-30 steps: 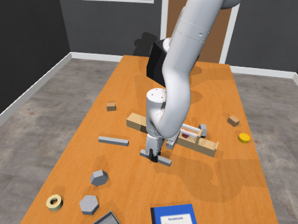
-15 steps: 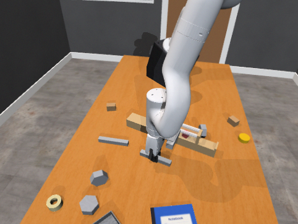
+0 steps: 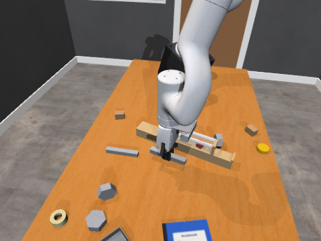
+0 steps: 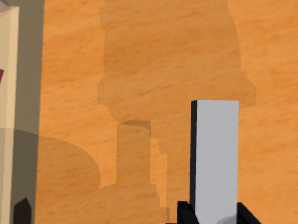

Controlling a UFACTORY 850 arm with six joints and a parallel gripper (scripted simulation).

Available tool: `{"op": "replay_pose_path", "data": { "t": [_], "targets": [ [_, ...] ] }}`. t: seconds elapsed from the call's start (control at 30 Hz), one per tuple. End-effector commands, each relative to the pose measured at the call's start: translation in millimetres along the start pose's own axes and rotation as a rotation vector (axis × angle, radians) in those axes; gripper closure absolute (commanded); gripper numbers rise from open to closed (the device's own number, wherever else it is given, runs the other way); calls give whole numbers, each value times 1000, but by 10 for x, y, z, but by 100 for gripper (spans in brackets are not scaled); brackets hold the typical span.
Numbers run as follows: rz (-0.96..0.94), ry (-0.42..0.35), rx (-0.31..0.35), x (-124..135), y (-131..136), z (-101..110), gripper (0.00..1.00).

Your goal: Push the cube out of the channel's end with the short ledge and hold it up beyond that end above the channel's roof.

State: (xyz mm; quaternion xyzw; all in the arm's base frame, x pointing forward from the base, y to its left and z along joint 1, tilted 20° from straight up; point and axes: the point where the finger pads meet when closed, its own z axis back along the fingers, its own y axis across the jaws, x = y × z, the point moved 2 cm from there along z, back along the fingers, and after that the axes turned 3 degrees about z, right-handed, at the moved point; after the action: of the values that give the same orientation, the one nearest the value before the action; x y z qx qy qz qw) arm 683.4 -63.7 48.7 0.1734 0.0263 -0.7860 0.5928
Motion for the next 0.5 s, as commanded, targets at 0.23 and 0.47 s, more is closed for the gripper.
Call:
{"op": "replay_pose_path", "data": {
  "t": [0.23,0.47],
  "targets": [
    [-1,-2,-5,-7,-21,297,100],
    [-1,0,-6,18,-46,295,100]
  ]
}}
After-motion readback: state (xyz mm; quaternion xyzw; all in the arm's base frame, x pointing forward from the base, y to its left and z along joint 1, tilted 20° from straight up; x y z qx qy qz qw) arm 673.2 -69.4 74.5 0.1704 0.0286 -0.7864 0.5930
